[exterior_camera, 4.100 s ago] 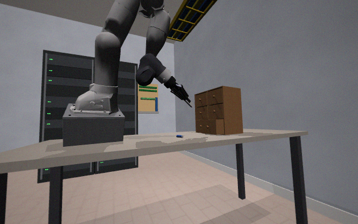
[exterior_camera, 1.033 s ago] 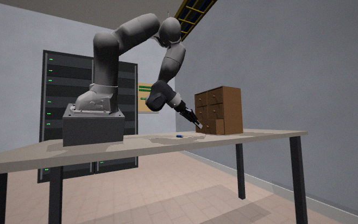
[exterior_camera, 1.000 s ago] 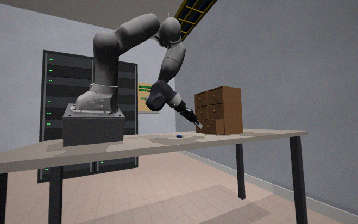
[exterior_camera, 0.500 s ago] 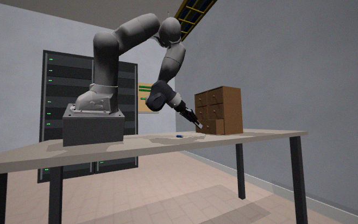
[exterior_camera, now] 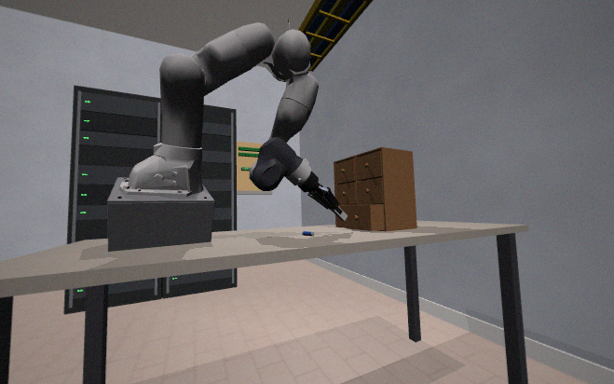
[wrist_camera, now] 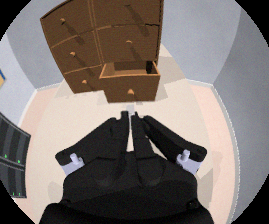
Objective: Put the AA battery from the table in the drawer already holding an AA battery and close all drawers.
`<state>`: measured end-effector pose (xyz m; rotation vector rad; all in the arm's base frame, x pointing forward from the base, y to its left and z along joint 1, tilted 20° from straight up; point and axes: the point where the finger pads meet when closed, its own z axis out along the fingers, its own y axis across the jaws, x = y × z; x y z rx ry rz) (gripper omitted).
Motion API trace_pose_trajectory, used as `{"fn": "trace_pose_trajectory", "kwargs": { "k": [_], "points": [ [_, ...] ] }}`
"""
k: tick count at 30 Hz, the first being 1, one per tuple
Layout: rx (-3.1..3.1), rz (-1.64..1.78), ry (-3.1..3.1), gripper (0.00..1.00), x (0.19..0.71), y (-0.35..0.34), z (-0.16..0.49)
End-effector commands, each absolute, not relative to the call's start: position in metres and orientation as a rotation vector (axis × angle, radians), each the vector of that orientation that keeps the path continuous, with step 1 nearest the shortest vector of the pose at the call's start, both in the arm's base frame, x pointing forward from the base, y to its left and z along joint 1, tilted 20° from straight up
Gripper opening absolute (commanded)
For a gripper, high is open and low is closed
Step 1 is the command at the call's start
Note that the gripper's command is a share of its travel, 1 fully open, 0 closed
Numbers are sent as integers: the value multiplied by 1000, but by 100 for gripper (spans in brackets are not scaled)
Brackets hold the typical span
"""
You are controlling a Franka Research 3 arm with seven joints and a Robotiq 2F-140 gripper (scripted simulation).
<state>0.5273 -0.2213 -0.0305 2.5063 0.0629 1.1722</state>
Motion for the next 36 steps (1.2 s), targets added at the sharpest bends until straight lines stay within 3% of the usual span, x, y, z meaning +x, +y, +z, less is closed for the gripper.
{"fn": "trace_pose_trajectory", "kwargs": {
  "k": [1, 36],
  "points": [
    [2505, 1178, 58, 0, 529, -221, -29],
    [2505, 1178, 58, 0, 553, -224, -28]
  ]
}}
